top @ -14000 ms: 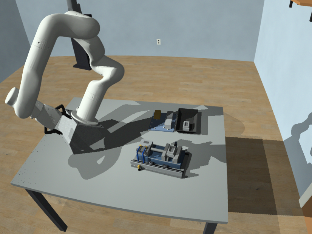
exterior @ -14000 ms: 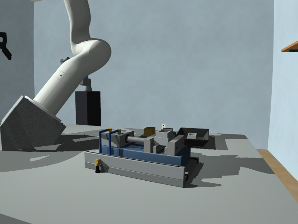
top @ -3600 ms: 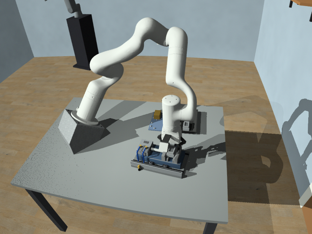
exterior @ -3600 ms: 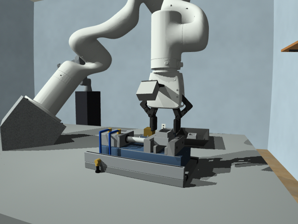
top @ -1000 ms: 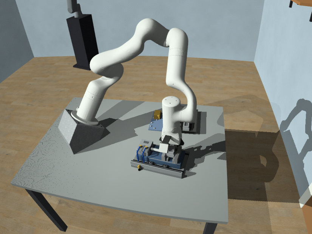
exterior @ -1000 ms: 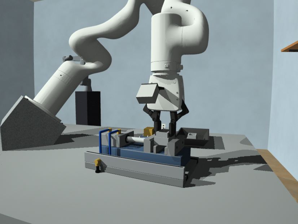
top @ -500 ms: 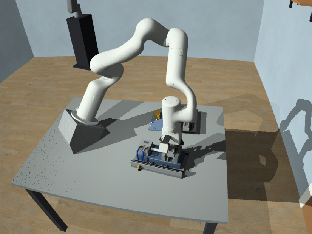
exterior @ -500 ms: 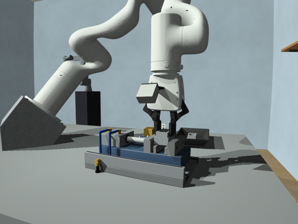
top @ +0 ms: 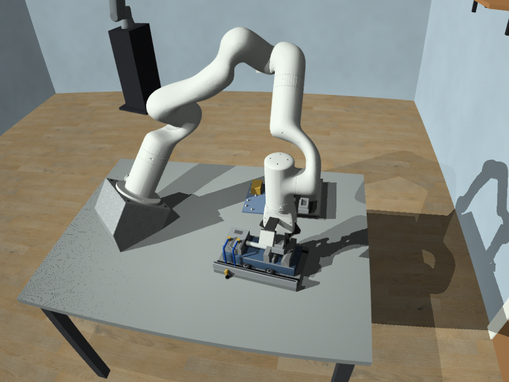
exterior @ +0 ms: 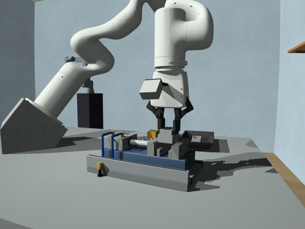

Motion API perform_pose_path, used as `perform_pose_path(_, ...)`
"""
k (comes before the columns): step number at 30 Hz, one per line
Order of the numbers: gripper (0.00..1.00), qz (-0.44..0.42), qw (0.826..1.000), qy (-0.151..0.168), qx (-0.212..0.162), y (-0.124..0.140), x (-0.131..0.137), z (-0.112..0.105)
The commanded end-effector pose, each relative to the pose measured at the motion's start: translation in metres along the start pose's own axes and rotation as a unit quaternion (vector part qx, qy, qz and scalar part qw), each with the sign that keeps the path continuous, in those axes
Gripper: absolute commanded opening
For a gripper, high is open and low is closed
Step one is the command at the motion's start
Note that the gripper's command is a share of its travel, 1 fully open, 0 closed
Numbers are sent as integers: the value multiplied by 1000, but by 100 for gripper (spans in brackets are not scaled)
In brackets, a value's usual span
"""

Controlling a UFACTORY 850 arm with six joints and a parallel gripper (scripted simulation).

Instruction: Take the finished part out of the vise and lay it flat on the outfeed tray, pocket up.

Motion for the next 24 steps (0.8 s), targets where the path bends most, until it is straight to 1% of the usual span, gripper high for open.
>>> perform_pose_path(1, 0, 0, 1000, -1, 1, 0, -1, -7)
perform_pose_path(15, 0, 0, 1000, -1, 1, 0, -1, -27)
perform_pose_path(24, 0, 0, 1000, -1, 1, 0, -1, -31)
Point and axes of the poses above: the point where the finger pads meet when closed, its own z axis out along the fingers, its own x axis across the jaws, y = z × x, the point moved 5 cm from there along -z, back along the fingers, and after that the axes turned 14 degrees about -z, right-handed, at the moved point
